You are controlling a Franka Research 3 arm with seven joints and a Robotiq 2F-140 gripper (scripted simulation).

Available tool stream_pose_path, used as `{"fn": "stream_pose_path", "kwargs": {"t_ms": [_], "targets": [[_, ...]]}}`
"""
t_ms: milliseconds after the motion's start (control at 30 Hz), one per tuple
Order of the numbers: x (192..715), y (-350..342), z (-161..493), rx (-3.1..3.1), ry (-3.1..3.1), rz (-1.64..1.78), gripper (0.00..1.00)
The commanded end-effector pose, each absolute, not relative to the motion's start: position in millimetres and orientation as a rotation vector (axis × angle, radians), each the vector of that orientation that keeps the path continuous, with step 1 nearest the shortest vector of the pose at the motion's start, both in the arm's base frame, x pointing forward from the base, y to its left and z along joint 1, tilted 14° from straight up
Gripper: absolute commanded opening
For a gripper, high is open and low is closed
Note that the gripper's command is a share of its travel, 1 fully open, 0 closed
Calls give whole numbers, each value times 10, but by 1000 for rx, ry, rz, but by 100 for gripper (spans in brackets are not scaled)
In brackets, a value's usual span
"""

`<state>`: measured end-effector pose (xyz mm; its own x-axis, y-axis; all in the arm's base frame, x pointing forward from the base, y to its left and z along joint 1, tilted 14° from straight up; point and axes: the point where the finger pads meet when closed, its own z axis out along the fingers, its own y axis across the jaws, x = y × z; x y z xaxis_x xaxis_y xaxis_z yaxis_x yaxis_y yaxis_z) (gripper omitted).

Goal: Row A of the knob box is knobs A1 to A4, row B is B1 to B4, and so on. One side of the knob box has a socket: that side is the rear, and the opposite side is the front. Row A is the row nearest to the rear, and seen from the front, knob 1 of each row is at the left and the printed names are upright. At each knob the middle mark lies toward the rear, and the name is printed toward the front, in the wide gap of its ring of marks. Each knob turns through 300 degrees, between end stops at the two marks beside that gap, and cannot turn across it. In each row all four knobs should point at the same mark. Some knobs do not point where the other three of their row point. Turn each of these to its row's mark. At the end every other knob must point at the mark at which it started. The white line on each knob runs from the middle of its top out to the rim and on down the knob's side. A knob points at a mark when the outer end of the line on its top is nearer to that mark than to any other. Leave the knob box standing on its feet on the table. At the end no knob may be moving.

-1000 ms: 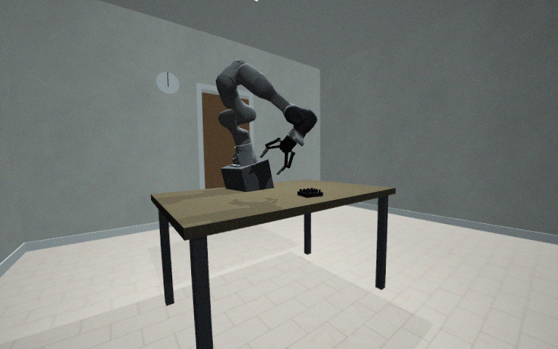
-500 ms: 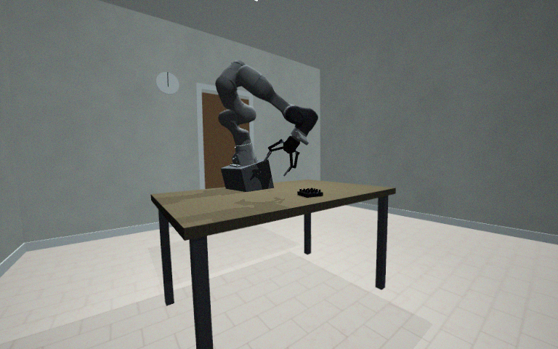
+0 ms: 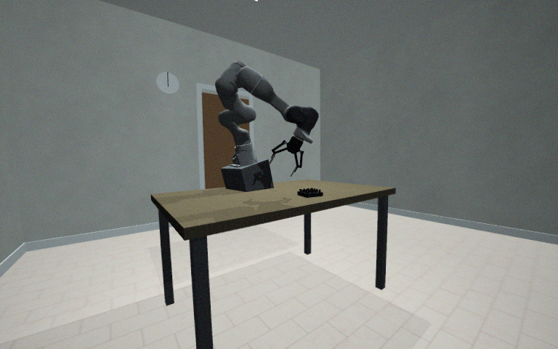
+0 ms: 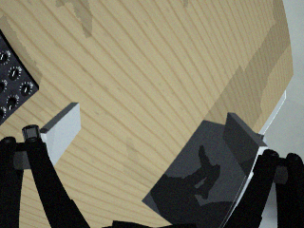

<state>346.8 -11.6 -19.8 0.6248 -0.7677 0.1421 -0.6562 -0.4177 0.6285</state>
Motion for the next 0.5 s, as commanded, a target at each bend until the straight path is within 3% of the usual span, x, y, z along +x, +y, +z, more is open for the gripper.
{"fn": "stream_pose_path", "kwargs": {"t_ms": [0, 300, 333, 467], "targets": [[3524, -96, -240, 2233, -1073, -219, 100], [3524, -96, -240, 2233, -1073, -219, 100], [3772, 66, -389, 2368, -984, -163, 100], [3781, 72, -394, 2373, -981, -161, 100]]}}
